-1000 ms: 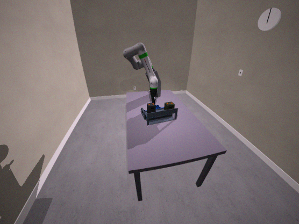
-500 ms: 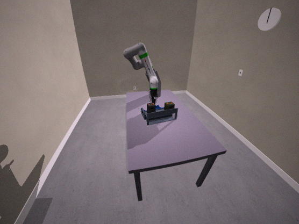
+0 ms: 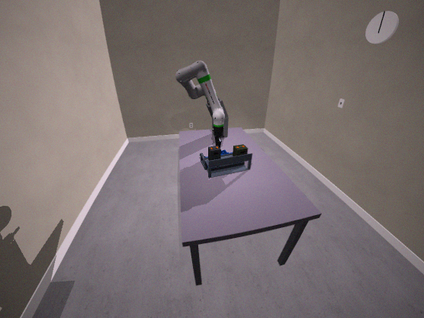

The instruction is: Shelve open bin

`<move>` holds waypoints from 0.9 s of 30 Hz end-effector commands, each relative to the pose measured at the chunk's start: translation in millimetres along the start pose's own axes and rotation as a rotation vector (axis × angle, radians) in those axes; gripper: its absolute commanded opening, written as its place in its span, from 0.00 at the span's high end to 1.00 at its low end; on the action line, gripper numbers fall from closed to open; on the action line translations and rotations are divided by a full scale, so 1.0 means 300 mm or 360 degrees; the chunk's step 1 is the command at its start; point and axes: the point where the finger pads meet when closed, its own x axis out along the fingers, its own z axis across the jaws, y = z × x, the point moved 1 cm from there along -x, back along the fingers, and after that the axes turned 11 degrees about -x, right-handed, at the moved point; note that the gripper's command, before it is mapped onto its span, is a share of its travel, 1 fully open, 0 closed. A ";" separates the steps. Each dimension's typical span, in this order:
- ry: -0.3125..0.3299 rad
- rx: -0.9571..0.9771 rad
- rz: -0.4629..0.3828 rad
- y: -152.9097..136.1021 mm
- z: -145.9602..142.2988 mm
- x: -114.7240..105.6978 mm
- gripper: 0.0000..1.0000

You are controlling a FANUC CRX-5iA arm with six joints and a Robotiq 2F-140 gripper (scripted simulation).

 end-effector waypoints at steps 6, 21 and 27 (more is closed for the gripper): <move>0.0000 0.0000 0.0000 -0.004 0.021 0.000 1.00; 0.0000 0.0000 0.0000 -0.010 0.052 0.000 1.00; 0.0000 0.0000 0.0000 -0.012 0.062 0.000 1.00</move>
